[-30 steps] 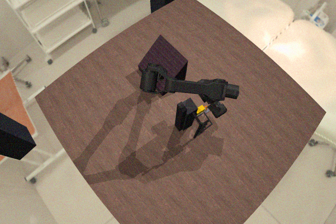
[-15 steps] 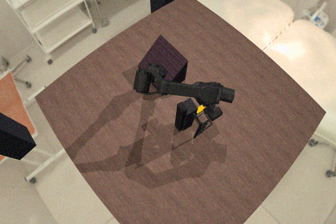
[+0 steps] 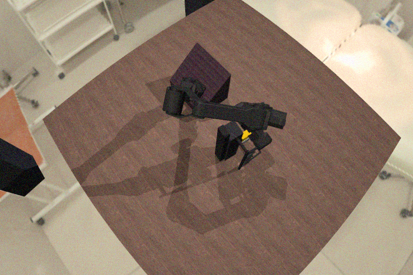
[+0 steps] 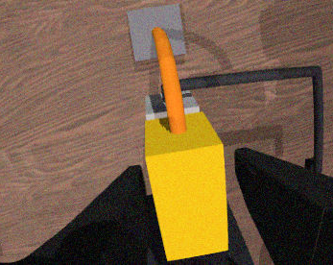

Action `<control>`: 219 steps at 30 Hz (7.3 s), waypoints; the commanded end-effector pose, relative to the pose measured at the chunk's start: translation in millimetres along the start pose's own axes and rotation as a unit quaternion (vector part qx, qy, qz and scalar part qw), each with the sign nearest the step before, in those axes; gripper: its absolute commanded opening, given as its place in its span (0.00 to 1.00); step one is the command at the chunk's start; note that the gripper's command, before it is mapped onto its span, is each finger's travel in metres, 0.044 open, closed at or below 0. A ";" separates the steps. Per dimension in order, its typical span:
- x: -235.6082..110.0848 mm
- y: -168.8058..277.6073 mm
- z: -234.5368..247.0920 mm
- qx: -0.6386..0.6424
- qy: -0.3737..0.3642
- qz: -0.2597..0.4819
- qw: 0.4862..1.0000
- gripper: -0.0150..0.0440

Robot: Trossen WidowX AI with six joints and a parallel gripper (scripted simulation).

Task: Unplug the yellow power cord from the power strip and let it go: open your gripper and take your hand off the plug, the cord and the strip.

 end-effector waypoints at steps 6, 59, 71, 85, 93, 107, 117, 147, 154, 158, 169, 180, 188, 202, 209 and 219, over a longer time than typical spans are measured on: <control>1.5 0.2 0.3 0.000 -0.001 0.000 1.000 0.38; 3.6 -41.1 -10.3 0.006 -0.017 0.009 1.000 0.43; 1.0 -41.1 -9.9 0.004 -0.014 0.007 1.000 0.53; -8.5 -29.3 -6.1 -0.002 -0.002 0.001 1.000 0.53; -8.4 -16.5 -3.0 -0.003 -0.002 0.002 1.000 0.53; -4.8 -6.4 -0.1 -0.003 -0.002 0.002 1.000 0.53; 1.4 -6.8 -1.1 0.000 -0.001 0.000 1.000 0.48; -0.2 -31.6 -8.8 -0.001 -0.001 -0.001 1.000 0.25; -1.9 -42.6 -11.3 -0.001 -0.001 -0.001 1.000 0.25; -3.1 -48.9 -12.5 -0.001 -0.001 -0.001 1.000 0.25; -1.5 -47.7 -11.6 -0.002 -0.002 -0.001 1.000 0.53; -8.4 -48.1 -11.8 -0.002 -0.002 0.001 1.000 0.53; -8.6 -39.5 -9.8 -0.002 -0.002 0.001 1.000 0.53; -8.4 -17.2 -3.5 -0.002 -0.002 0.002 1.000 0.53; -8.2 -8.7 -0.6 -0.003 -0.002 0.002 1.000 0.53; 1.4 -8.6 -0.6 -0.003 -0.002 0.002 1.000 0.53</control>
Point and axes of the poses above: the point midway between the two fingers, 35 mm back from their tips, its own x axis out along the fingers, its own z axis across the jaws, y = z × x, the point moved 4 cm from there along -x, back along the fingers, and after that the axes turned 12 degrees about -x, right-handed, at the moved point
